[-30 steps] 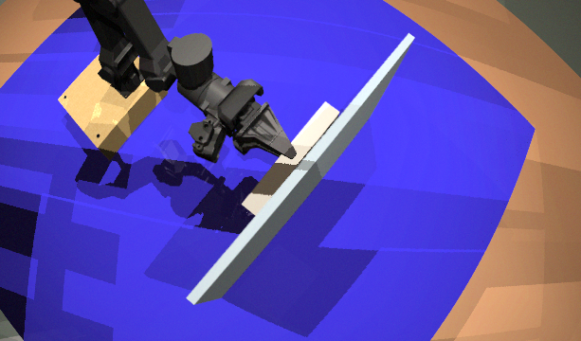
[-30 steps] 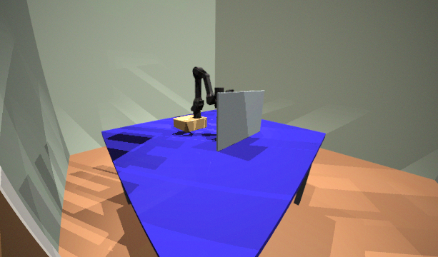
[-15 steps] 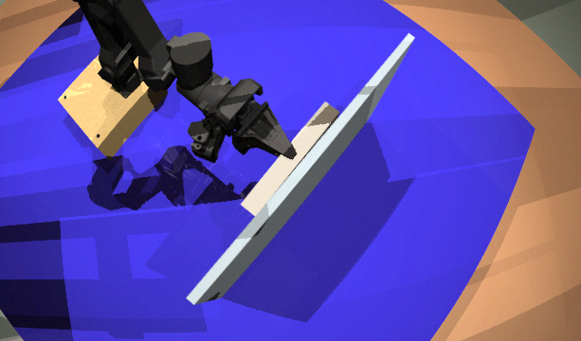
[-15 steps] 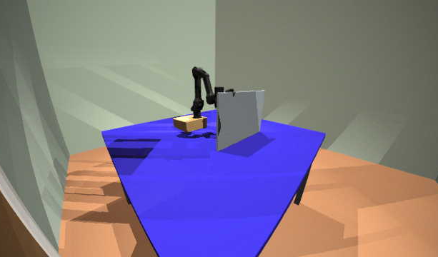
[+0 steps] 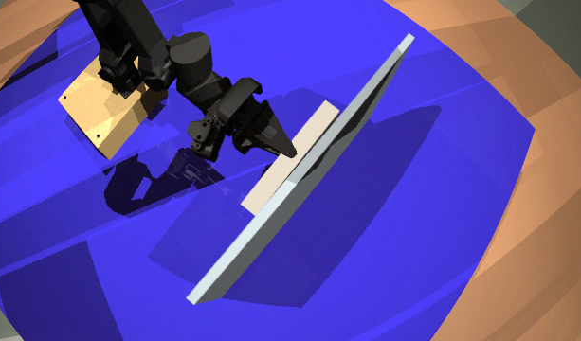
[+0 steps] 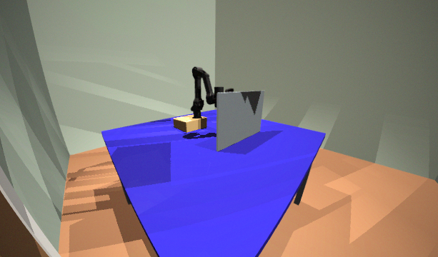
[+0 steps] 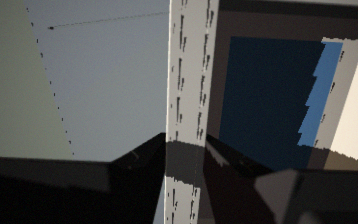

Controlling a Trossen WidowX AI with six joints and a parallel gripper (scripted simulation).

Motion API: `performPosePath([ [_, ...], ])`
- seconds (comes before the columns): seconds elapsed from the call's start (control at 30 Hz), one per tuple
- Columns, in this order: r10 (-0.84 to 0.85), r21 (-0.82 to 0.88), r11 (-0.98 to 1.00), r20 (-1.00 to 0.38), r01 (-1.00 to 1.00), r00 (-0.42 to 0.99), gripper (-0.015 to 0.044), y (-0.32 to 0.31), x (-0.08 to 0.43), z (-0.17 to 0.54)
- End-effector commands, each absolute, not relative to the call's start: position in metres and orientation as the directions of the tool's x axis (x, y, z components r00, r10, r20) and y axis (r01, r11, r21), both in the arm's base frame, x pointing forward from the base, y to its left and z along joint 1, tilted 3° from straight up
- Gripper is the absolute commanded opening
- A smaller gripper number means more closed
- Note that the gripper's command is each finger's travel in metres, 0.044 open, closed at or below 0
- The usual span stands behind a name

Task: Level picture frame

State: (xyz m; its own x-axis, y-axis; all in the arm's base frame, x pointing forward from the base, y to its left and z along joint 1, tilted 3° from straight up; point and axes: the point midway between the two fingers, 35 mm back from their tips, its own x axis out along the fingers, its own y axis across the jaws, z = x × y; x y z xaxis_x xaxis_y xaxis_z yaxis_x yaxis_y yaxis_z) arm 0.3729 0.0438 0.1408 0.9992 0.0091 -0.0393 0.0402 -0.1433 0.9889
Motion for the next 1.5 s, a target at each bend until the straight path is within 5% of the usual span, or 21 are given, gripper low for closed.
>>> performPosePath([
  [0.0,0.011,0.989,-0.142,-0.03,0.031,0.999,0.0,0.0444,0.3733,0.1429],
  [1.47,0.012,0.989,-0.143,-0.03,0.031,0.999,0.0,0.0516,0.3732,0.1455],
])
